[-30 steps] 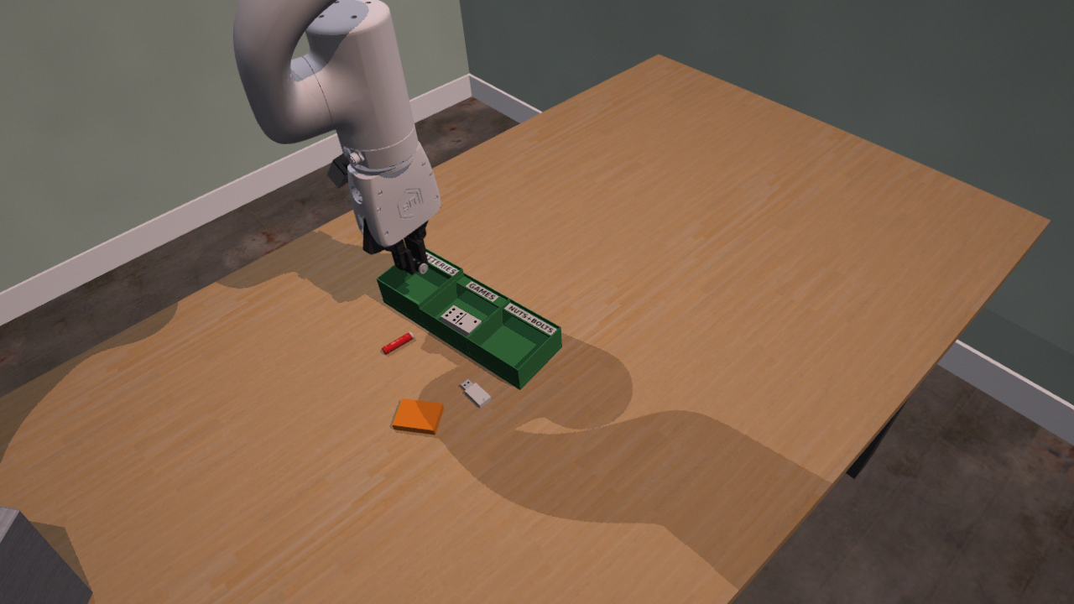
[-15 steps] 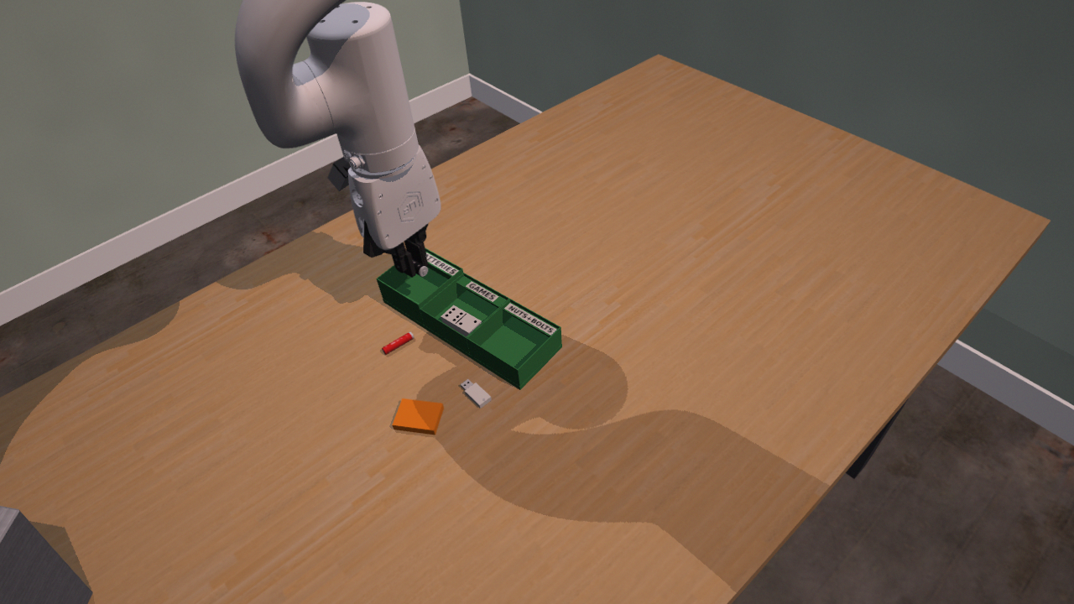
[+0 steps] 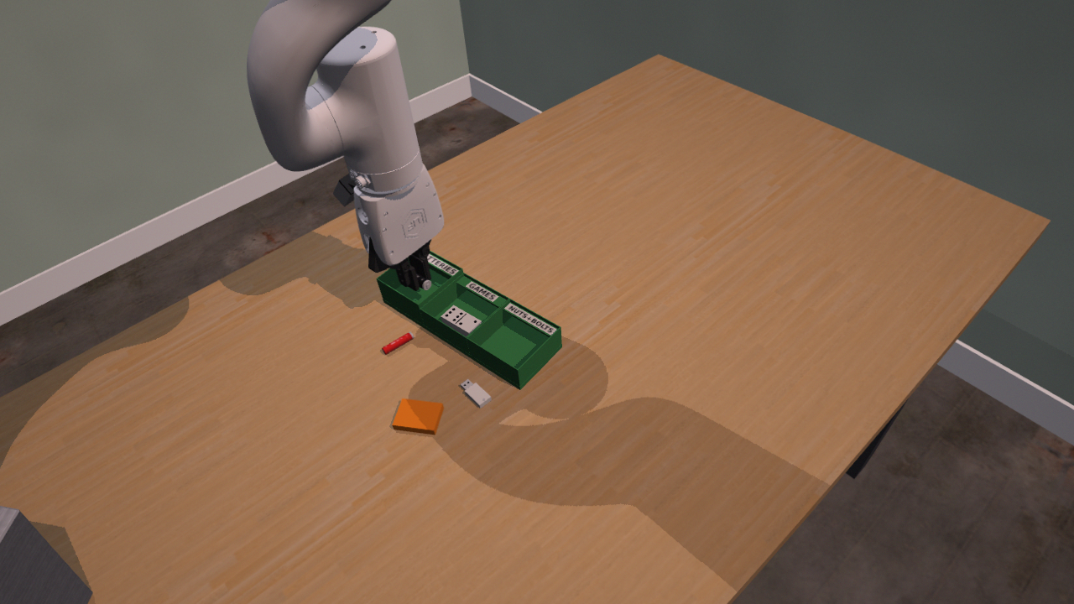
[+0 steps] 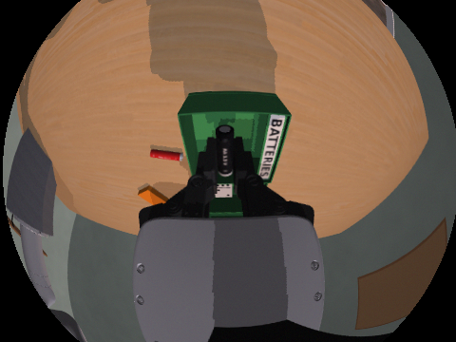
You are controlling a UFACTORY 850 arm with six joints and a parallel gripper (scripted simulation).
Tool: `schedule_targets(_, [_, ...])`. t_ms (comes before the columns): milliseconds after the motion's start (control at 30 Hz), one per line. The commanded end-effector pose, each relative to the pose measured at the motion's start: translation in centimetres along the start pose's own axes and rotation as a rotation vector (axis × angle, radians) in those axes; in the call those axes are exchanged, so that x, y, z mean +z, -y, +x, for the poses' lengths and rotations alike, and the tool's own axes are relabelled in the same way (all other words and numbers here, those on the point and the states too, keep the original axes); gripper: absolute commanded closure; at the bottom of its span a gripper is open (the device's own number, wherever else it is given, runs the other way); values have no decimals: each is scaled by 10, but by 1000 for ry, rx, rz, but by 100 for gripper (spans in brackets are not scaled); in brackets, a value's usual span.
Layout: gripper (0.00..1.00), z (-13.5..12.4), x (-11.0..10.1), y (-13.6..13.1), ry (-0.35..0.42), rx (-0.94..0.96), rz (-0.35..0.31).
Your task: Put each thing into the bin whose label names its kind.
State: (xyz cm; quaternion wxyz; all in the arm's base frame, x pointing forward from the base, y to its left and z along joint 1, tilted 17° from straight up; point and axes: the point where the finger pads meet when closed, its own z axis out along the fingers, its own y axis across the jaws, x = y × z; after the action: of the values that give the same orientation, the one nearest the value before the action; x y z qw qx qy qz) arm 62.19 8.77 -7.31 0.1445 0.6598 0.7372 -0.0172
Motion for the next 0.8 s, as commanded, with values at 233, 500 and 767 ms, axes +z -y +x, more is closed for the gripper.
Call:
schedule_targets(233, [100, 0, 21, -1, 0, 0, -2])
schedule_targets(500, [100, 0, 21, -1, 0, 0, -2])
schedule_targets(767, [72, 0, 21, -1, 0, 0, -2])
